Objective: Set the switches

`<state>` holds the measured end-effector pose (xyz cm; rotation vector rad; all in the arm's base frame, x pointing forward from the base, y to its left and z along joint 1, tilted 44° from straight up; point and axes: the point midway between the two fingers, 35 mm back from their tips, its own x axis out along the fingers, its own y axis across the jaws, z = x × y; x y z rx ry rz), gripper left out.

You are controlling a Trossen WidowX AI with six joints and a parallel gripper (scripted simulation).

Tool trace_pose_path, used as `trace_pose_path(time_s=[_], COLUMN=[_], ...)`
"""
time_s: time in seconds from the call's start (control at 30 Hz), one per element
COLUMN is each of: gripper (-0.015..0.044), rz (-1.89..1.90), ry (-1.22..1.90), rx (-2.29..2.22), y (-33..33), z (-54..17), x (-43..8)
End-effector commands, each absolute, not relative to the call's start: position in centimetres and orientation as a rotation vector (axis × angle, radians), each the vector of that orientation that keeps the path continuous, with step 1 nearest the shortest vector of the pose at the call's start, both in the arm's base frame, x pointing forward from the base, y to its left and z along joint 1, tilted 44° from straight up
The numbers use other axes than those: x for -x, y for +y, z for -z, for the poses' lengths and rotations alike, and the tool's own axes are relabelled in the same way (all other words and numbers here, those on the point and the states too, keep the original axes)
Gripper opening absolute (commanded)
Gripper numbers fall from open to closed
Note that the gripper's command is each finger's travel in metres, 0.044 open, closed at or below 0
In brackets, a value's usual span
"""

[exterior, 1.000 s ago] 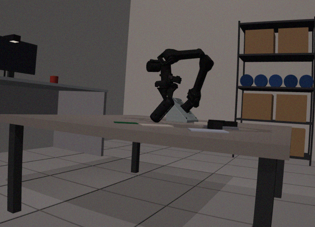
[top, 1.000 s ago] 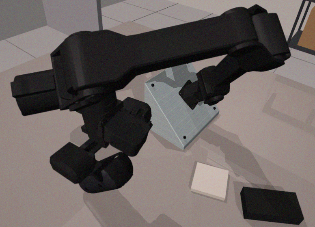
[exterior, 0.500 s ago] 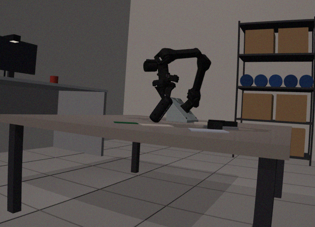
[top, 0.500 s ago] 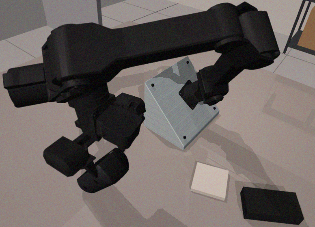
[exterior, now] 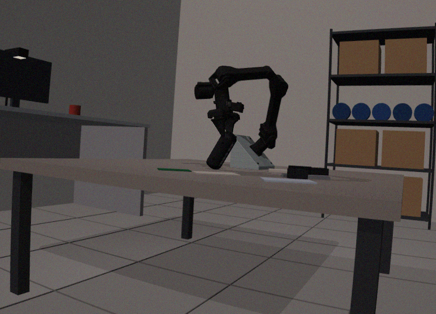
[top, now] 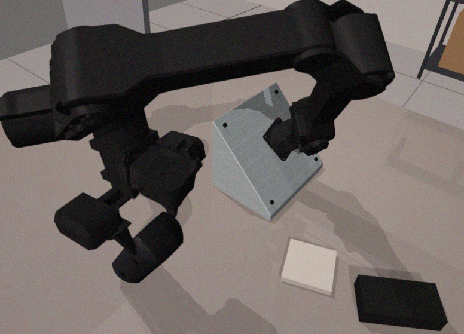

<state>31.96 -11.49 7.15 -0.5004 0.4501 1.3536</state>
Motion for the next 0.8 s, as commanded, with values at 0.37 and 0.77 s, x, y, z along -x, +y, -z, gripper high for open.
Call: trace_pose_path(time_s=[0.37, 0.77], gripper=[0.0336, 0.0336], rz=[-1.359, -1.358], ry=[0.422, 0.414], rx=[0.489, 0.482], y=[-12.8, -13.6], z=[-6.3, -5.7], x=[-32.0, -31.9])
